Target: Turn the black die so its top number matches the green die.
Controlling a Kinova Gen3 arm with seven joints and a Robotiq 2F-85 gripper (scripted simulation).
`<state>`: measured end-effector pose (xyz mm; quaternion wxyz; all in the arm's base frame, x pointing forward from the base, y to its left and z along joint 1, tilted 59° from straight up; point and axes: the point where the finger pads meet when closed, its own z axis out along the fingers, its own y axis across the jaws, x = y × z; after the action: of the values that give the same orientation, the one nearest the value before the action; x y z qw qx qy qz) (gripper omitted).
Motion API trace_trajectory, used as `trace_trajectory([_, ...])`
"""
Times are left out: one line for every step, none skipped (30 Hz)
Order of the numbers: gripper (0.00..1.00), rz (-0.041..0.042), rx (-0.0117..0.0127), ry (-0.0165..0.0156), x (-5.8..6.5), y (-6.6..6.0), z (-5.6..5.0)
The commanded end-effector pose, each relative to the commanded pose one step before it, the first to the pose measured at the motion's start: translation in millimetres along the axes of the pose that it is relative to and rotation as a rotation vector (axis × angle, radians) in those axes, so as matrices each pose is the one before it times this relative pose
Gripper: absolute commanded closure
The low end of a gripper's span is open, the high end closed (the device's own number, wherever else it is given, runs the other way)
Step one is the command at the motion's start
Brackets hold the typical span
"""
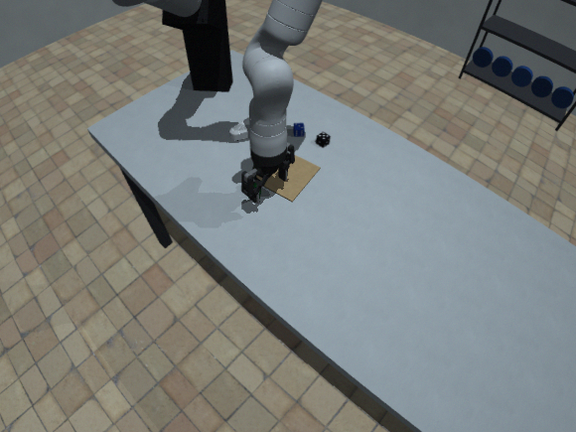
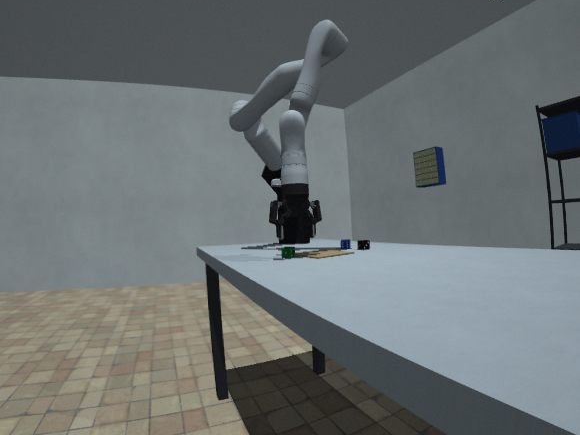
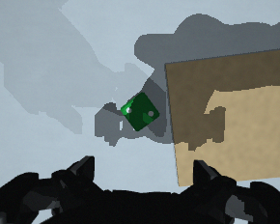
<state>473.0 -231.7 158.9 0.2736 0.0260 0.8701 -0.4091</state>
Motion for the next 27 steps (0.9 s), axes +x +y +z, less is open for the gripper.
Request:
trace_trajectory([0.00,0.00000,-0.00043,-0.00085,-0.34,0.20,-0.36])
trace_trajectory([0.00,0.00000,0.00000,0.00000,0.00,0.00,0.00])
trace_trajectory([0.00,0.00000,0.00000,0.00000,0.00,0.00,0.00])
trace_trajectory([0.00,0.00000,0.00000,0.00000,0.00,0.00,0.00])
trace_trajectory([0.00,0.00000,0.00000,0.00000,0.00,0.00,0.00])
trace_trajectory([0.00,0.00000,0.00000,0.00000,0.00,0.00,0.00])
trace_trajectory([0.00,0.00000,0.00000,0.00000,0.00,0.00,0.00])
trace_trajectory([0.00,0.00000,0.00000,0.00000,0.00,0.00,0.00])
trace_trajectory([0.00,0.00000,0.00000,0.00000,0.00,0.00,0.00])
trace_trajectory([0.00,0.00000,0.00000,0.00000,0.00,0.00,0.00])
trace_trajectory([0.00,0.00000,0.00000,0.00000,0.00,0.00,0.00])
trace_trajectory([0.00,0.00000,0.00000,0.00000,0.00,0.00,0.00])
trace_trajectory([0.00,0.00000,0.00000,0.00000,0.00,0.00,0.00])
trace_trajectory([0.00,0.00000,0.00000,0.00000,0.00,0.00,0.00])
trace_trajectory([0.00,0.00000,0.00000,0.00000,0.00,0.00,0.00])
trace_trajectory([0.00,0.00000,0.00000,0.00000,0.00,0.00,0.00])
trace_trajectory([0.00,0.00000,0.00000,0.00000,0.00,0.00,0.00])
trace_trajectory([0.00,0.00000,0.00000,0.00000,0.00,0.00,0.00])
trace_trajectory([0.00,0.00000,0.00000,0.00000,0.00,0.00,0.00])
trace_trajectory([0.00,0.00000,0.00000,0.00000,0.00,0.02,0.00])
trace_trajectory([0.00,0.00000,0.00000,0.00000,0.00,0.00,0.00])
trace_trajectory([0.00,0.00000,0.00000,0.00000,0.00,0.00,0.00])
trace_trajectory([0.00,0.00000,0.00000,0.00000,0.03,0.12,0.00])
trace_trajectory([0.00,0.00000,0.00000,0.00000,0.08,0.31,0.00])
trace_trajectory([0.00,0.00000,0.00000,0.00000,0.16,0.58,0.00])
trace_trajectory([0.00,0.00000,0.00000,0.00000,0.25,0.91,0.00])
trace_trajectory([0.00,0.00000,0.00000,0.00000,0.36,1.30,0.00])
